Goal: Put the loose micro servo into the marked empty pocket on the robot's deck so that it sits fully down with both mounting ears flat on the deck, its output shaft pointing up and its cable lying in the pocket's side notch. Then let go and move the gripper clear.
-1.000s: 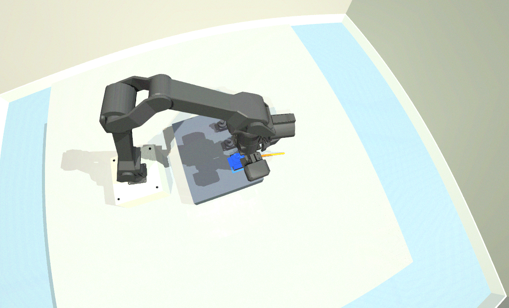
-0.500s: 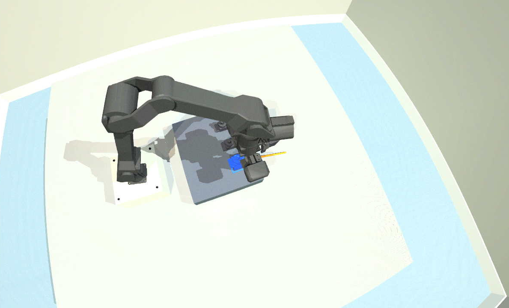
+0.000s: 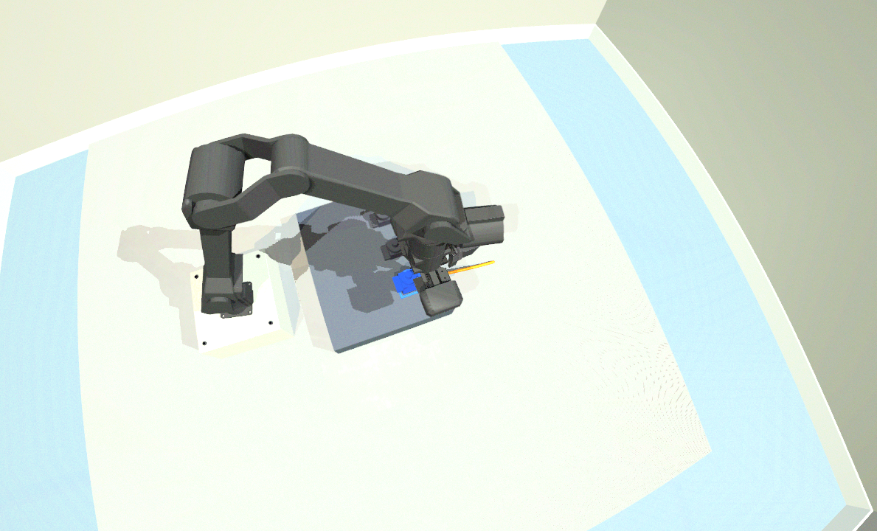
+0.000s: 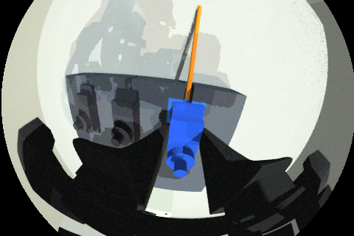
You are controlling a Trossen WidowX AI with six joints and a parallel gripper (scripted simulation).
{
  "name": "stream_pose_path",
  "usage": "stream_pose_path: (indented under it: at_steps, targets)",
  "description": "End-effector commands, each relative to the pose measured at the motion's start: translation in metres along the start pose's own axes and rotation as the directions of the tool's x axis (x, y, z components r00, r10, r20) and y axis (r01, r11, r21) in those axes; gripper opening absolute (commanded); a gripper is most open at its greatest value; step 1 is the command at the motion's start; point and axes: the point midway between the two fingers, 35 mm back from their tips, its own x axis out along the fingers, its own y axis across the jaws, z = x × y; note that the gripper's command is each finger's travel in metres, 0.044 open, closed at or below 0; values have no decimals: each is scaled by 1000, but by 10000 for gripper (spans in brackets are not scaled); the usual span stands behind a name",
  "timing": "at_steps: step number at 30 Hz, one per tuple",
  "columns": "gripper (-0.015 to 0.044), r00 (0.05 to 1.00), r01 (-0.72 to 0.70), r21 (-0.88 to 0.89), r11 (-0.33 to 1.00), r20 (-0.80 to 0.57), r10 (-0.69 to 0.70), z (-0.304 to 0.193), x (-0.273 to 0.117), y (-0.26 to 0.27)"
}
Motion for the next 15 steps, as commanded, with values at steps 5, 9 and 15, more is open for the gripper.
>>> stream_pose_path:
  at_steps: [5,9,15]
  targets:
    - [0,1000,0,6,1000,3,0,0,7,0]
    - [0,1000,0,6,1000,3,0,0,12,0]
    - [0,1000,0,6,1000,3,0,0,18,0]
